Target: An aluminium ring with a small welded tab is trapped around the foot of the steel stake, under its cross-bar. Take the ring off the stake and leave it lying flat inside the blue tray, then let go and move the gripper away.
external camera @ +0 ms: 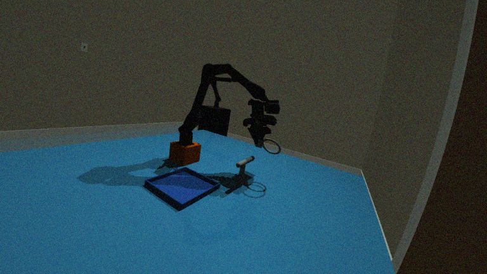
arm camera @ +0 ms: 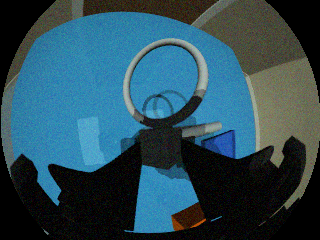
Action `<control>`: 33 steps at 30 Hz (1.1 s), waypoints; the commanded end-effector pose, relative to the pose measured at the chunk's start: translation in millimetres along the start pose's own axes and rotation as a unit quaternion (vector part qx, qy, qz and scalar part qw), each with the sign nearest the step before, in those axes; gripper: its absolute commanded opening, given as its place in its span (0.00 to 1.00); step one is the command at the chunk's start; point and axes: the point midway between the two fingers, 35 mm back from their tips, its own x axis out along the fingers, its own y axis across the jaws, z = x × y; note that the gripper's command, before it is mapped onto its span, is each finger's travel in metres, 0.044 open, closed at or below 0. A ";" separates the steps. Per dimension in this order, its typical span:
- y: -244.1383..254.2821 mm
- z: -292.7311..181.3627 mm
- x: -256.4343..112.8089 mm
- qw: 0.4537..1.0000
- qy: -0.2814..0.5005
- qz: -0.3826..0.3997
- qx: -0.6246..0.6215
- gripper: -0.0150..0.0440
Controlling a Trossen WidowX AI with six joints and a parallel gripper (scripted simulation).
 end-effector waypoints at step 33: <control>0.3 36.3 11.7 1.000 -0.008 0.003 0.004 0.25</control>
